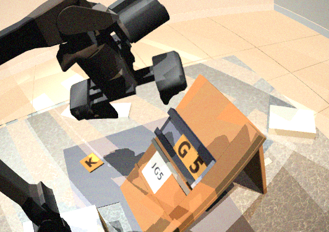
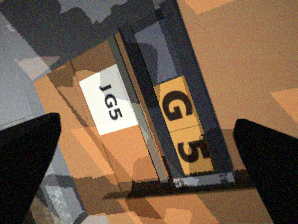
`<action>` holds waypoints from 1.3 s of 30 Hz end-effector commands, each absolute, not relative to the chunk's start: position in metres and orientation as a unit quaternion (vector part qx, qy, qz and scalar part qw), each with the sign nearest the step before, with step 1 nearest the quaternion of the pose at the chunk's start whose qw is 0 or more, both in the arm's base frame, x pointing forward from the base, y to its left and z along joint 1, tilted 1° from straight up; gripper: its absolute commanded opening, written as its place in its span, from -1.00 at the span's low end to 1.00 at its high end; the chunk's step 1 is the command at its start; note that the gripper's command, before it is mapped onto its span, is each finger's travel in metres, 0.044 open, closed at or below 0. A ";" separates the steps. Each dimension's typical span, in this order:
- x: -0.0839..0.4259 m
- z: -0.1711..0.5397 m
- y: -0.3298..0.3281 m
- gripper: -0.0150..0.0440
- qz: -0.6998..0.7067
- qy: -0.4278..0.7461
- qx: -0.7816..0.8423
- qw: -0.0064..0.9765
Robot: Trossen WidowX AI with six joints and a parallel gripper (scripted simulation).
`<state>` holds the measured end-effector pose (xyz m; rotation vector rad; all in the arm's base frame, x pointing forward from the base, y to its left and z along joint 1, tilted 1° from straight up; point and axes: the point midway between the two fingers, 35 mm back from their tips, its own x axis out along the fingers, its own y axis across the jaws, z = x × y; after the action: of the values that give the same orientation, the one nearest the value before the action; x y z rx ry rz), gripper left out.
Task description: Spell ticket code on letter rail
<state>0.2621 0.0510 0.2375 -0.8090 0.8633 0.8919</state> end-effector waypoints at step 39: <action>0.277 0.041 -0.200 0.66 0.143 0.664 -0.167 0.714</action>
<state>0.2924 -0.1726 0.0733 -0.4758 1.3754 0.4115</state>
